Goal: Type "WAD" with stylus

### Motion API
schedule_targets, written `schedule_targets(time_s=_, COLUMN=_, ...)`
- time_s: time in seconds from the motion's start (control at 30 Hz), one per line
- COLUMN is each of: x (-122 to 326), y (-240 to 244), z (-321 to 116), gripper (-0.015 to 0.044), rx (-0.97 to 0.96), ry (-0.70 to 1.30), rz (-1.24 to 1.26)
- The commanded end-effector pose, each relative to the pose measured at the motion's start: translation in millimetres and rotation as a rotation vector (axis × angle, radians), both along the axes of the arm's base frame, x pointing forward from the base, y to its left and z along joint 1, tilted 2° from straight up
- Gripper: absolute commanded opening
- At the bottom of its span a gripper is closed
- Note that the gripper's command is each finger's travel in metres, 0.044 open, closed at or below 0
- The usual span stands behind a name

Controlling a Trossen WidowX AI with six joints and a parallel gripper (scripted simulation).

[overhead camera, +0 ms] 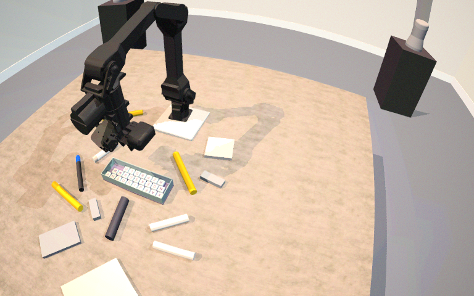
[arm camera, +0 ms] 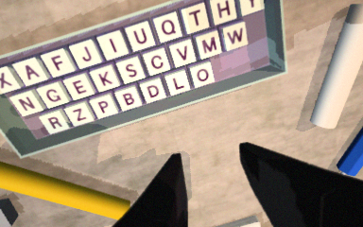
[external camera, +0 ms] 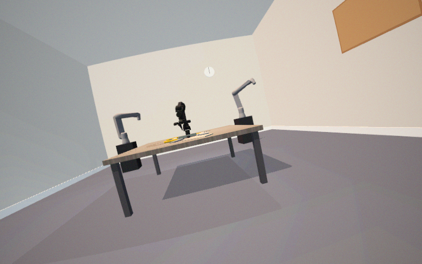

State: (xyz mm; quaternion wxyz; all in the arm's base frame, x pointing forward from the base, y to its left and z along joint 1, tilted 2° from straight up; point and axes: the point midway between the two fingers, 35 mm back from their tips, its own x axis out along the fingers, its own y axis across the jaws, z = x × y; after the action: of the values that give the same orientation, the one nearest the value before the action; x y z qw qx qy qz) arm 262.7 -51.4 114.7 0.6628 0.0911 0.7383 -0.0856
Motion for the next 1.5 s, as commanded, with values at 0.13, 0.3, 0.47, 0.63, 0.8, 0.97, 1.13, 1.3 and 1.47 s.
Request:
schedule_targets(time_s=0.13, x=-52.2, y=-97.5, z=-18.8, gripper=0.0150, rx=0.074, ry=0.234, rz=-0.251)
schedule_targets(time_s=0.3, x=-97.3, y=-139.5, z=-26.5, gripper=0.0150, rx=0.170, ry=0.344, rz=-0.389)
schedule_targets(time_s=0.47, x=-109.3, y=-147.8, z=-28.1, gripper=0.0150, rx=0.198, ry=0.366, rz=-0.420)
schedule_targets(time_s=0.63, x=-112.0, y=-150.9, z=-29.4, gripper=0.0150, rx=0.197, ry=0.366, rz=-0.420)
schedule_targets(time_s=0.8, x=-112.0, y=-150.9, z=-34.0, gripper=0.0150, rx=0.197, ry=0.366, rz=-0.420)
schedule_targets(time_s=0.97, x=-111.9, y=-150.8, z=-36.7, gripper=0.0150, rx=0.197, ry=0.366, rz=-0.420)
schedule_targets(time_s=1.13, x=-111.0, y=-150.3, z=-39.4, gripper=0.0150, rx=0.197, ry=0.366, rz=-0.420)
schedule_targets(time_s=1.3, x=-110.5, y=-150.0, z=-43.0, gripper=0.0150, rx=0.197, ry=0.366, rz=-0.420)
schedule_targets(time_s=1.47, x=-110.5, y=-150.0, z=-46.0, gripper=0.0150, rx=0.197, ry=0.366, rz=-0.420)
